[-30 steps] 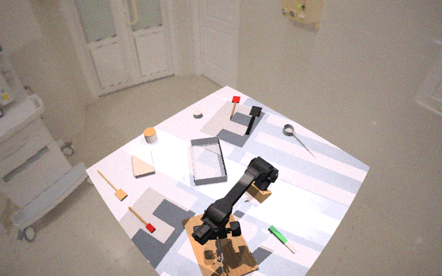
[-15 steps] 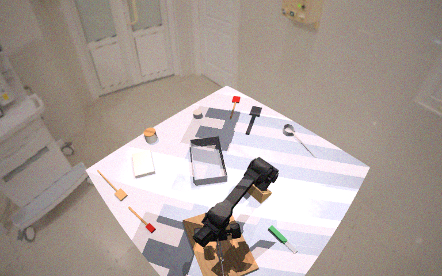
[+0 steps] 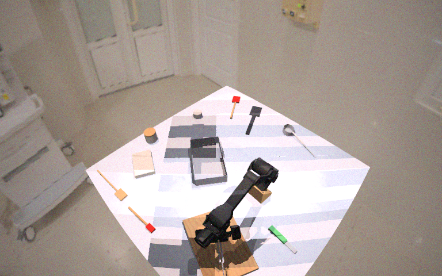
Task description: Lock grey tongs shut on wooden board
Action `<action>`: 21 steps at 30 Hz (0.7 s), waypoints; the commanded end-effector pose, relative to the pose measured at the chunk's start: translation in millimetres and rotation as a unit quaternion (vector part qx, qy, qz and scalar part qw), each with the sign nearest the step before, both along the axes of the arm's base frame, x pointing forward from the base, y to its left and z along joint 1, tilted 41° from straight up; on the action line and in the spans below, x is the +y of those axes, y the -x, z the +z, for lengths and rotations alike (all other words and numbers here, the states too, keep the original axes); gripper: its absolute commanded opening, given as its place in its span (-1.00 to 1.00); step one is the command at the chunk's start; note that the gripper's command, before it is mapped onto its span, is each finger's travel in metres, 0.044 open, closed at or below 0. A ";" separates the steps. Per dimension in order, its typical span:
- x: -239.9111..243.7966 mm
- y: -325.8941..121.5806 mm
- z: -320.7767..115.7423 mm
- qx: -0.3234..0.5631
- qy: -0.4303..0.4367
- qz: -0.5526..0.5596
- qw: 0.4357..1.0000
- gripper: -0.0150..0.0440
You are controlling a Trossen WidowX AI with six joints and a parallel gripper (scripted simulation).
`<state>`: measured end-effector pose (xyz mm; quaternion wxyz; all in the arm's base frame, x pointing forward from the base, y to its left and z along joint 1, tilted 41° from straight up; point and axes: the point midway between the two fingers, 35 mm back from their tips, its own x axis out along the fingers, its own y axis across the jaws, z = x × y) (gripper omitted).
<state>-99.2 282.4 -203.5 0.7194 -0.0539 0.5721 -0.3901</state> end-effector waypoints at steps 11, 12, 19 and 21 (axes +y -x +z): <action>-3.2 -0.5 -2.4 0.000 0.001 0.000 1.000 -0.47; -3.2 -0.5 -2.4 0.000 0.001 0.000 1.000 -0.38; -3.2 -0.5 -2.4 0.000 0.001 0.000 1.000 0.25; -3.2 -0.5 -2.4 0.000 0.001 0.000 1.000 0.42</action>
